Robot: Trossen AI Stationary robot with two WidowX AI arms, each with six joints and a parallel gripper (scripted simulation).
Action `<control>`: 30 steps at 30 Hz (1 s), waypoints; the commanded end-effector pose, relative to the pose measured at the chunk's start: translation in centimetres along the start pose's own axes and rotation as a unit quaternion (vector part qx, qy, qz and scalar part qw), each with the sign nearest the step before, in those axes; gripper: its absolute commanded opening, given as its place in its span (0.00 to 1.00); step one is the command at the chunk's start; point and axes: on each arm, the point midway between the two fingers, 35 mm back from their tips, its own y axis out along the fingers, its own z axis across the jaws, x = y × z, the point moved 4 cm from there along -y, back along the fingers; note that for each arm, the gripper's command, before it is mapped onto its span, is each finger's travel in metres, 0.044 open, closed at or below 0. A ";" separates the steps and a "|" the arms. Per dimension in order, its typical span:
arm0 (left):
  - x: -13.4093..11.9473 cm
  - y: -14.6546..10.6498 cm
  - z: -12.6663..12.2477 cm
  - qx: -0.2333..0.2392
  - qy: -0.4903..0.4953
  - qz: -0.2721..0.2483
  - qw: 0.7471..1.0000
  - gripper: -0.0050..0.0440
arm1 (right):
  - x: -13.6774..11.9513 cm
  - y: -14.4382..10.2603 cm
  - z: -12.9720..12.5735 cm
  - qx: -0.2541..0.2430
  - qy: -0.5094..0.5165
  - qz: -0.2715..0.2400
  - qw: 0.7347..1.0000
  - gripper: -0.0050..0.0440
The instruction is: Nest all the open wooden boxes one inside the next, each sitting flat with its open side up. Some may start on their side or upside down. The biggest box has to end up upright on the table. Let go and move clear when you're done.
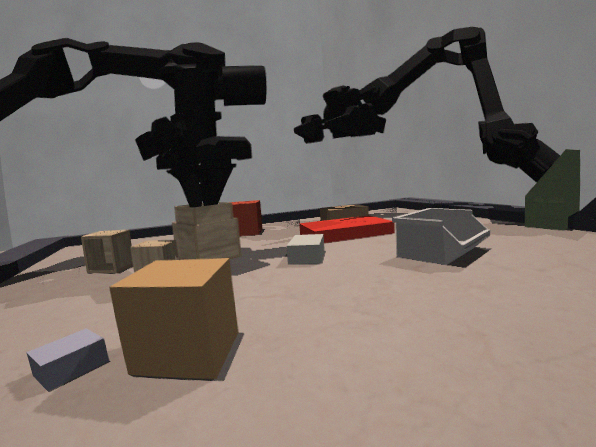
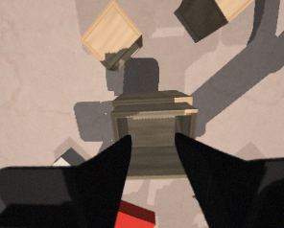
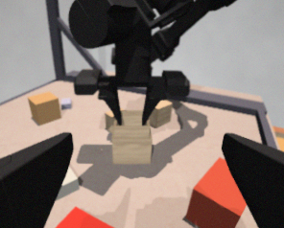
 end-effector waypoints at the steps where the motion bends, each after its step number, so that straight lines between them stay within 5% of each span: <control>1: -0.3 -0.1 -0.6 0.004 -0.008 0.010 1.000 0.65 | 0.7 -0.4 -0.3 -0.009 -0.015 -0.003 1.000 0.92; 28: -0.2 2.2 -0.2 0.003 -0.003 0.008 1.000 0.65 | 0.7 -0.4 -0.3 -0.009 -0.015 -0.003 1.000 0.92; 30: -0.2 2.2 -0.3 0.004 -0.005 0.008 1.000 0.56 | 0.7 -0.4 -0.3 -0.009 -0.015 -0.003 1.000 0.92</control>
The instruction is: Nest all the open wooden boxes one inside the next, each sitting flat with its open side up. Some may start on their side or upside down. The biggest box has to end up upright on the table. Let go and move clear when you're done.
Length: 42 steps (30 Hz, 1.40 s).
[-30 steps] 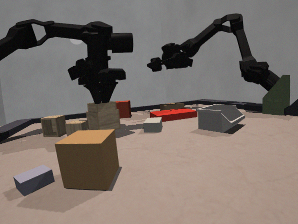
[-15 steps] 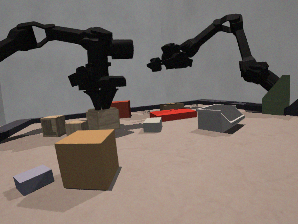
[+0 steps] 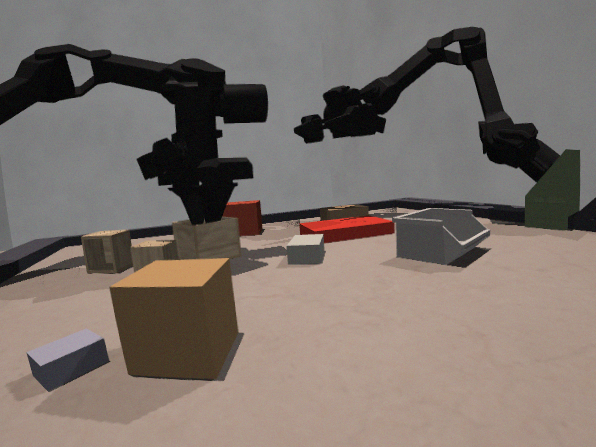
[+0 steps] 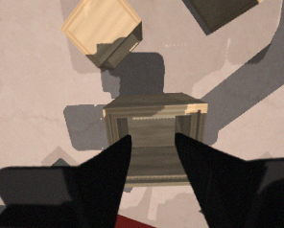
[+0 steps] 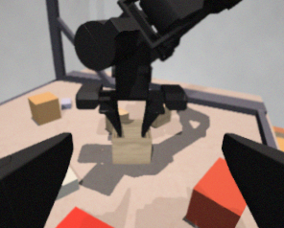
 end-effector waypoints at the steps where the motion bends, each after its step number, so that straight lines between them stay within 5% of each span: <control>1: -0.3 -0.5 -0.3 0.003 -0.006 0.006 1.000 0.51 | 0.7 -0.4 -0.3 -0.009 -0.015 -0.003 1.000 0.92; 30: -0.3 -0.5 -0.3 0.003 -0.007 0.006 1.000 0.14 | 0.7 -0.4 -0.3 -0.009 -0.015 -0.003 1.000 0.92; 42: -0.4 -0.6 -0.3 0.004 -0.013 0.007 1.000 0.10 | 0.7 -0.4 -0.3 -0.009 -0.015 -0.003 1.000 0.92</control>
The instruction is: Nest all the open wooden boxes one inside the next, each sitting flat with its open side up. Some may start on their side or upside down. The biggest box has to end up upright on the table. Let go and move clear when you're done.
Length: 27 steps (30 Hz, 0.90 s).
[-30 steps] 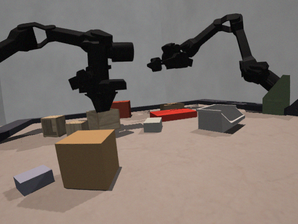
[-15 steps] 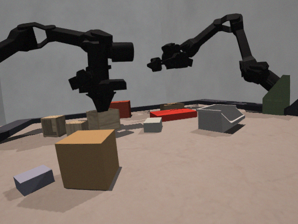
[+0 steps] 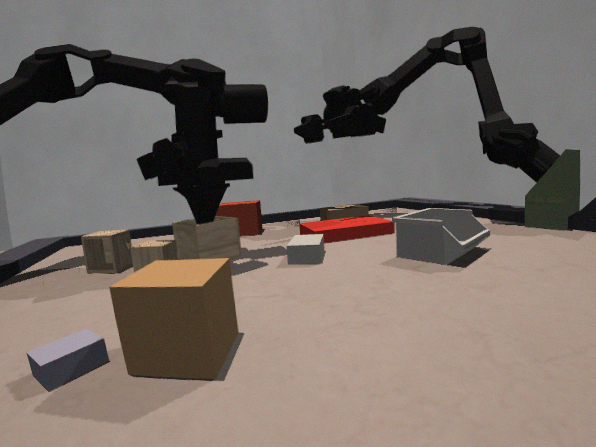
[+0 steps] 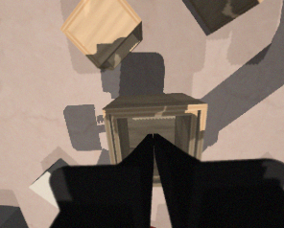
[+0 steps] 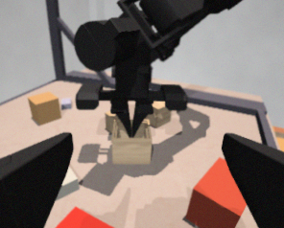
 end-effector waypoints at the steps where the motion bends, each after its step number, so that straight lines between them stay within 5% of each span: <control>1: -0.5 -0.8 -0.3 0.004 -0.024 0.009 1.000 0.10 | 0.7 -0.4 -0.3 -0.009 -0.015 -0.003 1.000 0.92; 14: -0.5 -2.1 0.0 0.007 -0.280 0.006 0.960 0.10 | 0.7 -0.4 -0.3 -0.009 -0.015 -0.003 1.000 0.92; 24: -0.6 -2.8 0.1 0.008 -0.415 0.005 0.910 0.03 | 0.7 -0.4 -0.3 -0.009 -0.015 -0.003 1.000 0.92; 27: -0.6 -3.2 0.1 0.008 -0.486 0.004 0.874 0.00 | 0.7 -0.4 -0.3 -0.009 -0.015 -0.003 1.000 0.92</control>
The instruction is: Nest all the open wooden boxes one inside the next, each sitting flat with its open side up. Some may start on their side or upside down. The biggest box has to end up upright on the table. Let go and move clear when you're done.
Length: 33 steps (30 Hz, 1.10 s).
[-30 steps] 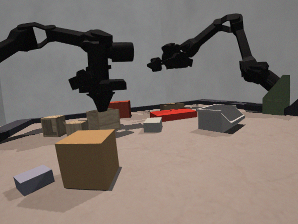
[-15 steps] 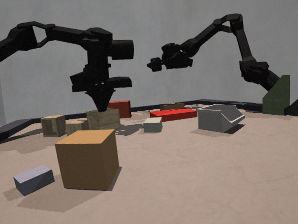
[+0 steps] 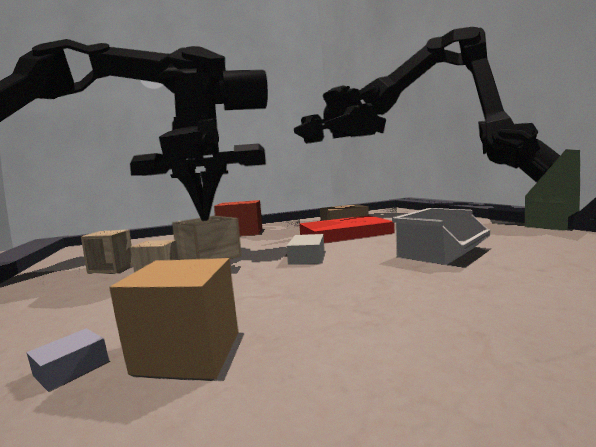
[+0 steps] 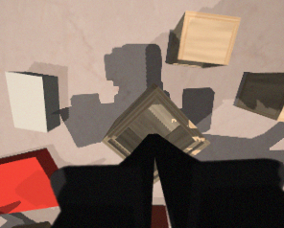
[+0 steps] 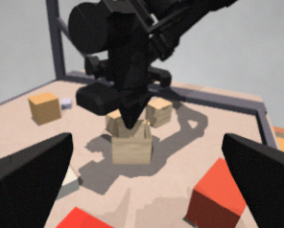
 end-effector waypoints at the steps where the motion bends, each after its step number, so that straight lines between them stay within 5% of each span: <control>1: -0.6 -1.4 0.3 0.005 -0.101 0.001 0.995 0.00 | 0.7 -0.4 -0.3 -0.009 -0.015 -0.003 1.000 0.92; 14: -0.6 -2.4 0.3 0.005 -0.296 0.000 0.955 0.00 | 0.7 -0.4 -0.3 -0.009 -0.015 -0.003 1.000 0.92; 29: -0.6 -3.9 0.2 0.005 -0.561 -0.001 0.828 0.00 | 0.7 -0.4 -0.3 -0.009 -0.015 -0.003 1.000 0.92; 31: -0.6 -3.9 0.2 0.005 -0.561 -0.001 0.828 0.00 | 0.7 -0.4 -0.3 -0.009 -0.015 -0.003 1.000 0.92; 33: -0.6 -4.3 0.2 0.005 -0.611 -0.002 0.792 0.00 | 0.7 -0.4 -0.3 -0.009 -0.015 -0.003 1.000 0.92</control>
